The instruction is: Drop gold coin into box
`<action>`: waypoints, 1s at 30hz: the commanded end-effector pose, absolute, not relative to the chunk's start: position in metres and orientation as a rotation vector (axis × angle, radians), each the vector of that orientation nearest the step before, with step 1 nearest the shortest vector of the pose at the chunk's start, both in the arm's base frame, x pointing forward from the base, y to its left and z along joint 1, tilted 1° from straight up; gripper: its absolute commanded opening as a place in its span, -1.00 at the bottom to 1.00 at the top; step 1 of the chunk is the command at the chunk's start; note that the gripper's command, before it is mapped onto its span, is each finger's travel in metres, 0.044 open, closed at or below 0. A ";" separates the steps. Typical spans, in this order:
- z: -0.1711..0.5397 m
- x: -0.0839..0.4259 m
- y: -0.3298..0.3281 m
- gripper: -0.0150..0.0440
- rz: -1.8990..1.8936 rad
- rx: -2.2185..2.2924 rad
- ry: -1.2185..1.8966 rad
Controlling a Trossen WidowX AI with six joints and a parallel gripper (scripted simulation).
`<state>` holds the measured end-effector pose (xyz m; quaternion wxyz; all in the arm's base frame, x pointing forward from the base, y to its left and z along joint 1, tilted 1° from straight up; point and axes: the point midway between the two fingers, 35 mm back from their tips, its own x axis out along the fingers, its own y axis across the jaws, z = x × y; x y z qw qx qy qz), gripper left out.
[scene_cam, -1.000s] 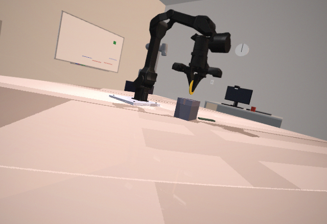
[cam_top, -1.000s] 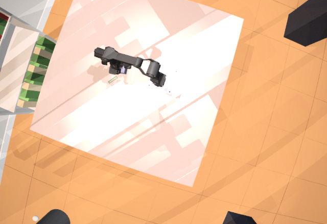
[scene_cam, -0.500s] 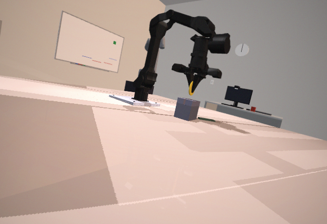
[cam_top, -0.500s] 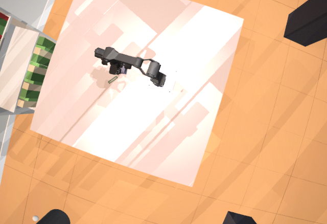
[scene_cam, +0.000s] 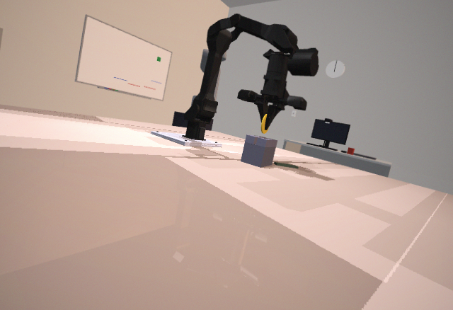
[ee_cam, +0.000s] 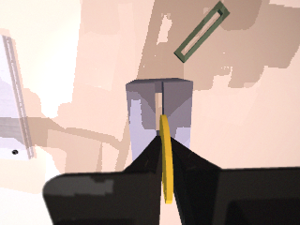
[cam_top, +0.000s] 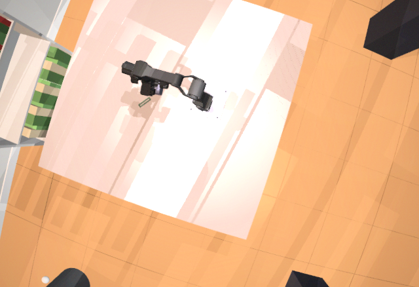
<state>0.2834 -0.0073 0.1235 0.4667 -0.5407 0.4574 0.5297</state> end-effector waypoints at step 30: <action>0.112 0.282 -0.007 -0.49 1.307 -1.326 1.124</action>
